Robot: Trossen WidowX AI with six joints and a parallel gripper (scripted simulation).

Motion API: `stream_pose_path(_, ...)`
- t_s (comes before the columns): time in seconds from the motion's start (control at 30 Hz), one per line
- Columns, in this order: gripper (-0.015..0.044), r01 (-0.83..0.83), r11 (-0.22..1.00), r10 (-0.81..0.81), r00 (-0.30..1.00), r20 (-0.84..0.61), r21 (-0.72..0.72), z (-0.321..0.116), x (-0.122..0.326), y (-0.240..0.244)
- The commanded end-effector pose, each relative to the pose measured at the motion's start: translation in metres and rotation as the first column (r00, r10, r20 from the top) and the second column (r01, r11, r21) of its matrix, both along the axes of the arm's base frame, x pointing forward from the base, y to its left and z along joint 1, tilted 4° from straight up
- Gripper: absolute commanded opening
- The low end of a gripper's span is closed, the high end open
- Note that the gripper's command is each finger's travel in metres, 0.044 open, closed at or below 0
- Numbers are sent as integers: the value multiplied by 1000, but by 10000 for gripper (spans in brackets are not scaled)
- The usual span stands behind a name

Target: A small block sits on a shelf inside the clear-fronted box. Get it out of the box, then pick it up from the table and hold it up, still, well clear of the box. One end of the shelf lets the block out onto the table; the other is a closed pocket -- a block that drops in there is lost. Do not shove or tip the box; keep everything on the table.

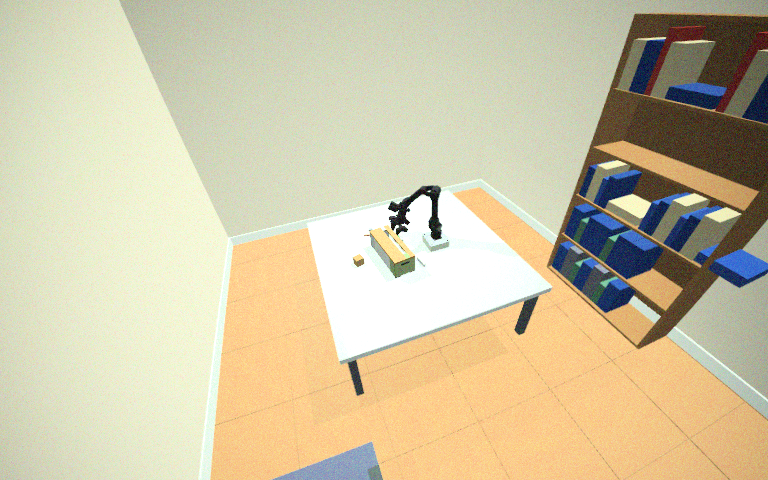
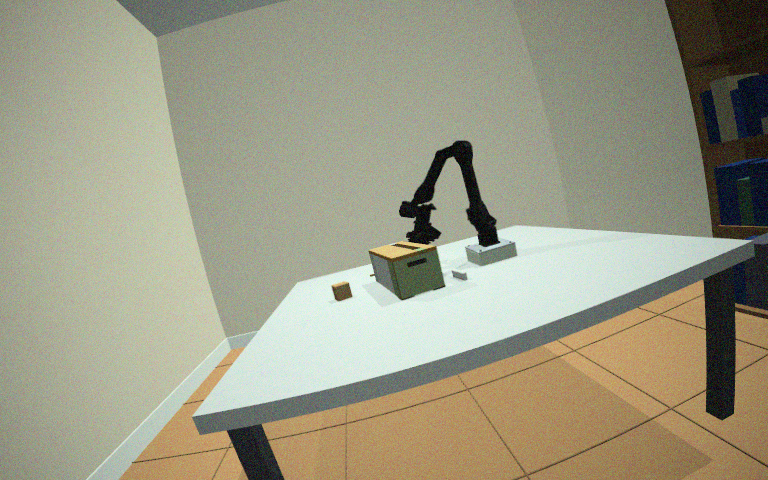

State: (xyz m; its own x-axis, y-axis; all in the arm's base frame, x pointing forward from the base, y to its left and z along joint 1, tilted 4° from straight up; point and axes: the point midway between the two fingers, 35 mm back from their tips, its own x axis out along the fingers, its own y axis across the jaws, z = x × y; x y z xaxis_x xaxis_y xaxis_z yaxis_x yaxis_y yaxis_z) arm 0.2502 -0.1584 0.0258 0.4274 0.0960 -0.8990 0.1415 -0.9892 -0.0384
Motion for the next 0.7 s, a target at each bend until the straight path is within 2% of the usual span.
stream_pose_path(0.0, 285, 5, 1000, -5, 1000, -5, 7, -8, 0, 1)
stream_pose_path(0.67, 285, 5, 1000, -5, 1000, -5, 7, -39, 1, 5)
